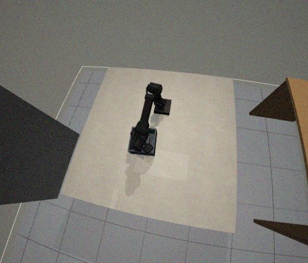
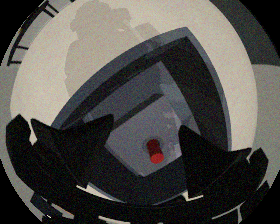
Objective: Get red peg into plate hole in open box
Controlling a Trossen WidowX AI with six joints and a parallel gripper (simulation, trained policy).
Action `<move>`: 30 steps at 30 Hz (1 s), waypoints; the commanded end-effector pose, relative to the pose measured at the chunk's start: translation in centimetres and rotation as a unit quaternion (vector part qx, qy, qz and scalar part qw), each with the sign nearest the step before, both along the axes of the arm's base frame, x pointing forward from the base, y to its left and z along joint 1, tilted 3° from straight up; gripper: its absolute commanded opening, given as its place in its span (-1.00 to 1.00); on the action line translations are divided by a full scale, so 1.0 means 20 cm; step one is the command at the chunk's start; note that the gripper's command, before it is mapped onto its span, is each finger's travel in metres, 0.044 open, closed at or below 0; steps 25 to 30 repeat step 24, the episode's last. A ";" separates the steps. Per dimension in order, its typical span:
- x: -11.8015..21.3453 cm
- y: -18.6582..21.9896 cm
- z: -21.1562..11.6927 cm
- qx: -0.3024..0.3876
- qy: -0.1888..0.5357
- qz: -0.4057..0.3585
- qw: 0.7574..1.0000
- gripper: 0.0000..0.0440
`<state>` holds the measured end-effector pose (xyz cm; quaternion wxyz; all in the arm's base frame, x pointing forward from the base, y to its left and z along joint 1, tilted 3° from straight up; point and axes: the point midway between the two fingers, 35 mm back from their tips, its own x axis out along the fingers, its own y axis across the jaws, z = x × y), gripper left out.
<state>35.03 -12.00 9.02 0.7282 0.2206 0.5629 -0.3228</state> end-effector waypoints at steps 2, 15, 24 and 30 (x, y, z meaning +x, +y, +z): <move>0.06 0.01 0.02 0.017 -0.003 0.011 1.000 1.00; 0.28 0.08 0.23 0.057 -0.046 0.054 0.996 1.00; 0.32 0.10 0.27 0.062 -0.058 0.062 0.995 1.00; 0.32 0.10 0.27 0.062 -0.058 0.062 0.995 1.00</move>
